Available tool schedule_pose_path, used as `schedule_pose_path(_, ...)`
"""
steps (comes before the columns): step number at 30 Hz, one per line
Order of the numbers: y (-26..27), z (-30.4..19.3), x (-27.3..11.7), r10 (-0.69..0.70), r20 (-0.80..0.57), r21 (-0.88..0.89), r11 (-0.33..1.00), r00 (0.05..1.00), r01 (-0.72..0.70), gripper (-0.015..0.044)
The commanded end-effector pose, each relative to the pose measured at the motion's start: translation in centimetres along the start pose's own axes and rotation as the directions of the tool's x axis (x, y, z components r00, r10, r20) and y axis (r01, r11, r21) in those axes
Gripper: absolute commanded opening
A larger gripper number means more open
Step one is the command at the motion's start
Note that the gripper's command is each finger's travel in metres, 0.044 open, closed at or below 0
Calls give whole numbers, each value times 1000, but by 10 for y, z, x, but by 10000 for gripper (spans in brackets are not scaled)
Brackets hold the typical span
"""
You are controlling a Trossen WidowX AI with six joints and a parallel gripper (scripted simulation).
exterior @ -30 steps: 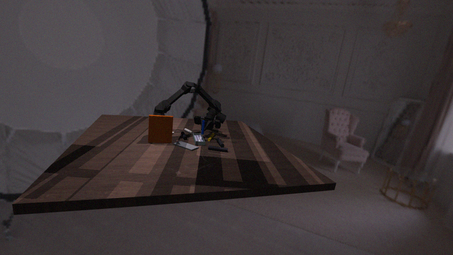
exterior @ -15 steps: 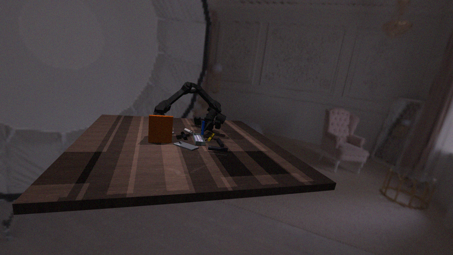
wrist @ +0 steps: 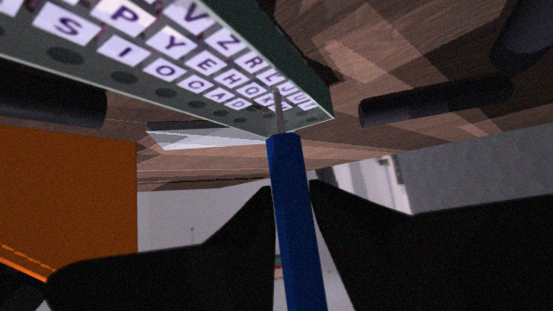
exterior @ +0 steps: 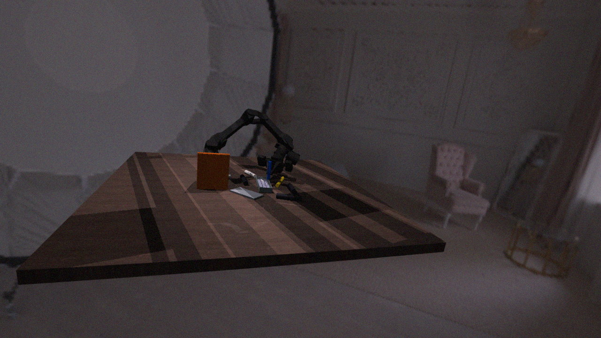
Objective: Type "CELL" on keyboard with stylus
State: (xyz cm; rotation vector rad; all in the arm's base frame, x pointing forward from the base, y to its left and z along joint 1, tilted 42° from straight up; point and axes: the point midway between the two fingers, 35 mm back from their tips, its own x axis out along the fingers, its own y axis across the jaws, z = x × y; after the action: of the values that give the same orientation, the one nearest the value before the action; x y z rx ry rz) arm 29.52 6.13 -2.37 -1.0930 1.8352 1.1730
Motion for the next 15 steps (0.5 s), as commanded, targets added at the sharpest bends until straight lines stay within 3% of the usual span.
schedule_pose_path(1,0,2,1,2,2,5,1000,1000,-2,81)
schedule_pose_path(15,0,6,4,2,2,5,1000,1000,-2,81)
